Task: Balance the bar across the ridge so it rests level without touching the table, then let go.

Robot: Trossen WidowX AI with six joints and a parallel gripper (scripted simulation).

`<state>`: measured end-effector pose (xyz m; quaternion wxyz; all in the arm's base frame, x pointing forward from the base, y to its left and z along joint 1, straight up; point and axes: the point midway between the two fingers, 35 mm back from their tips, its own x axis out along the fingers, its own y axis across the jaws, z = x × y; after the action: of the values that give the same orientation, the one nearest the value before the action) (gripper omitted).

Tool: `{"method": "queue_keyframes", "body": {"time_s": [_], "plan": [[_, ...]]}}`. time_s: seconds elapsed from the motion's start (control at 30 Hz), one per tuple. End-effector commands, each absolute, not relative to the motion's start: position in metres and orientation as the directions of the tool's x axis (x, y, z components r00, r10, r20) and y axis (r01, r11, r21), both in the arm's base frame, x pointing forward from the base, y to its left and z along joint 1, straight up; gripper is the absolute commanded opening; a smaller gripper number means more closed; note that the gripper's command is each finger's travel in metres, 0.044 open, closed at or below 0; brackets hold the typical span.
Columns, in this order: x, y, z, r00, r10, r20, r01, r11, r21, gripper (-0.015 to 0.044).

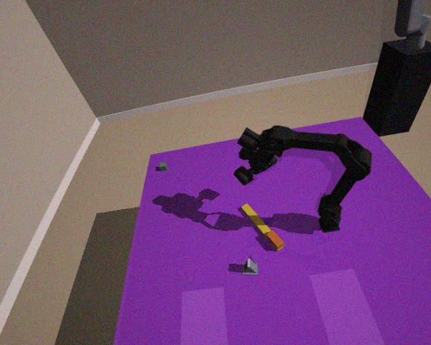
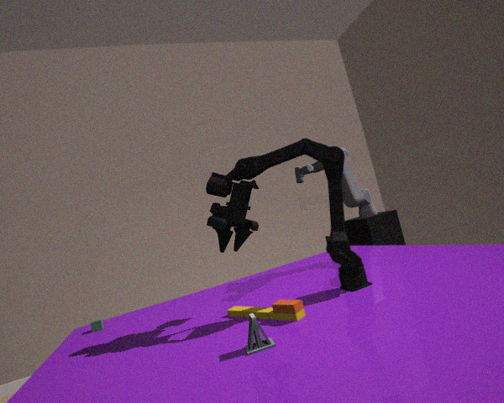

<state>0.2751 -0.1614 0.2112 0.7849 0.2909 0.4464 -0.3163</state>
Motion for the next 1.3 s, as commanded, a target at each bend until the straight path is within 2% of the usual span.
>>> {"method": "queue_keyframes", "body": {"time_s": [0.0,0.33,0.73,1.27], "plan": [[0.279,-0.146,0.199,0.363,-0.188,-0.912,0.774,0.607,0.183,0.0315],[0.283,-0.098,0.168,0.222,-0.076,-0.972,0.834,0.531,0.149,0.0315],[0.273,-0.045,0.139,0.027,-0.004,-1.0,0.892,0.451,0.022,0.0315],[0.275,-0.045,0.072,0.024,-0.004,-1.0,0.893,0.45,0.019,0.0315]]}}
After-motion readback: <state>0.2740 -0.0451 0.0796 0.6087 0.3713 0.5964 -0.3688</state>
